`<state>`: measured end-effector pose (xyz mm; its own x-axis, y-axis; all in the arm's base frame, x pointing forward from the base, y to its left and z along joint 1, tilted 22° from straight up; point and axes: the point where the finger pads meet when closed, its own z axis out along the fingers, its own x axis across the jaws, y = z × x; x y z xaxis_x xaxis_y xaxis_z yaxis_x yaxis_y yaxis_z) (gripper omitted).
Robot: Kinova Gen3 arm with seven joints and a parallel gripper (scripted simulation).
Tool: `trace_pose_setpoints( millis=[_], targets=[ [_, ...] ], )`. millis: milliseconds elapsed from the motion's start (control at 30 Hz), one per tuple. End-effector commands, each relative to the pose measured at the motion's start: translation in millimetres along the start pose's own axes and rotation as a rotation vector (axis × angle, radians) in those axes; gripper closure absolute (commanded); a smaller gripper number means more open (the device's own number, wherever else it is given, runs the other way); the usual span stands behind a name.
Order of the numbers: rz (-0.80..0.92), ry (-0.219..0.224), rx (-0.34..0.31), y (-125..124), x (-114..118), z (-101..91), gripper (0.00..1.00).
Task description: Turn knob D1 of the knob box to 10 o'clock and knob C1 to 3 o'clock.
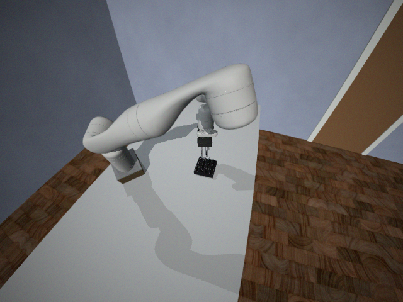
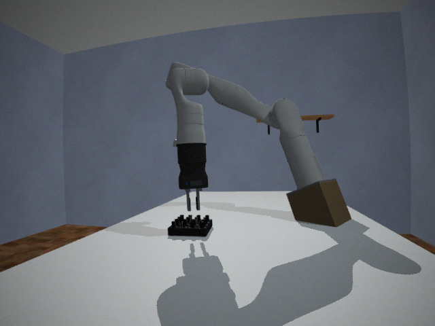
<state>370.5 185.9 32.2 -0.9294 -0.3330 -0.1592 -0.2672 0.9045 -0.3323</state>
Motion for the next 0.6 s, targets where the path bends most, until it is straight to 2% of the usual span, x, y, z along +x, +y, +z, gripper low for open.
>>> trace_pose_setpoints(
  millis=[0,100,167,567],
  targets=[
    [-0.083,0.008,-0.001,-2.0,1.6,0.0,0.54],
    [-0.220,0.013,-0.001,-3.1,2.4,-0.8,0.54],
    [-0.220,0.013,-0.001,-3.1,2.4,-0.8,0.54],
    [-0.815,0.012,-0.004,-2.4,1.3,-6.9,0.54]
  ],
)
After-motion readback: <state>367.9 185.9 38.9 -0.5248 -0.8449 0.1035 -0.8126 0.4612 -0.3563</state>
